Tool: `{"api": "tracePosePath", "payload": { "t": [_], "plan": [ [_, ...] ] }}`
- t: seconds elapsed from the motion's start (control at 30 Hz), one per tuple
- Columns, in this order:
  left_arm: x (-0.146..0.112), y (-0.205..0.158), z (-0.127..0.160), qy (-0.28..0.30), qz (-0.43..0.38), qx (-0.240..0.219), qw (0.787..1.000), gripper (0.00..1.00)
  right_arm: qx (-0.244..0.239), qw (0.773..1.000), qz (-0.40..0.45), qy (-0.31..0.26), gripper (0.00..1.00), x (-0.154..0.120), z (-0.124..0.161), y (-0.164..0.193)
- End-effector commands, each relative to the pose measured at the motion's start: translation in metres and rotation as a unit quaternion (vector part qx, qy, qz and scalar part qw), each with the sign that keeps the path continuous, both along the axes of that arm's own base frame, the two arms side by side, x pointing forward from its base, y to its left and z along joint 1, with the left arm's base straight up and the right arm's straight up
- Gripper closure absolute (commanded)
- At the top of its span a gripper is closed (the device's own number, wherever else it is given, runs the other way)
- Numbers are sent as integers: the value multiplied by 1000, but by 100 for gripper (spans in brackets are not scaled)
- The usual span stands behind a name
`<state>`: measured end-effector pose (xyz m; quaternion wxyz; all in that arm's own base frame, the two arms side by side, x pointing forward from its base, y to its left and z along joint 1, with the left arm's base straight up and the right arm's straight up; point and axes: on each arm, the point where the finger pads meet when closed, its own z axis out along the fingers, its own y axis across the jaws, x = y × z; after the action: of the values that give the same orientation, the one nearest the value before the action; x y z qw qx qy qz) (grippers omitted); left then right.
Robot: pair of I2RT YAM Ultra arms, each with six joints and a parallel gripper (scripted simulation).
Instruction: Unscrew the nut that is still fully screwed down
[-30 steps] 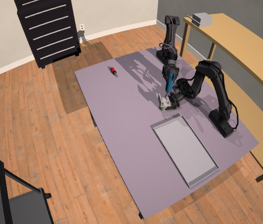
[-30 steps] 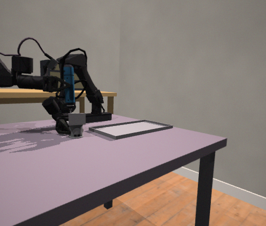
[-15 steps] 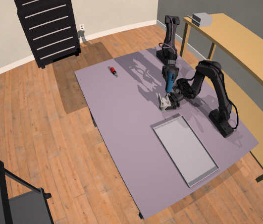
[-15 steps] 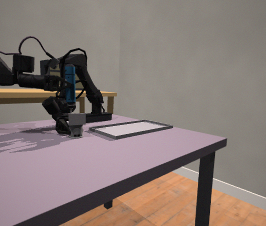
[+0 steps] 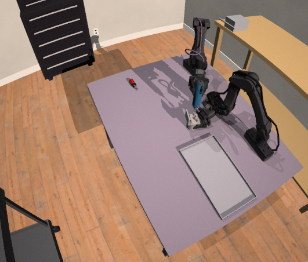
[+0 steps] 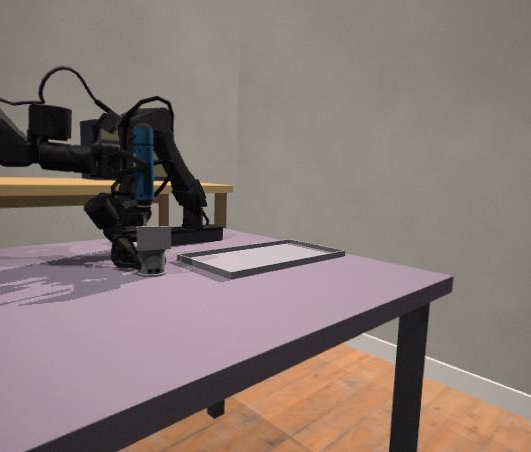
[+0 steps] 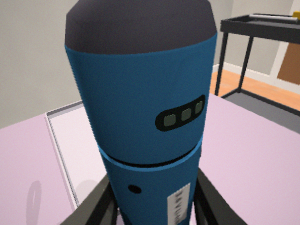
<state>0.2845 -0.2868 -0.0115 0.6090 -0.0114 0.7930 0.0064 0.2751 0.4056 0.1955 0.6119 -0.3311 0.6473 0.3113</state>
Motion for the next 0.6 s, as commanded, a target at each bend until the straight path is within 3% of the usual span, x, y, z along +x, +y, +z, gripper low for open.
{"api": "tracePosePath", "payload": {
  "t": [0.0,0.57],
  "plan": [
    [0,0,2,-2,1,1,1000,41,82,995,0,-55,58,8,77,4],
    [0,0,2,-2,1,1,1000,41,82,995,1,-52,58,15,89,9]
  ]
}}
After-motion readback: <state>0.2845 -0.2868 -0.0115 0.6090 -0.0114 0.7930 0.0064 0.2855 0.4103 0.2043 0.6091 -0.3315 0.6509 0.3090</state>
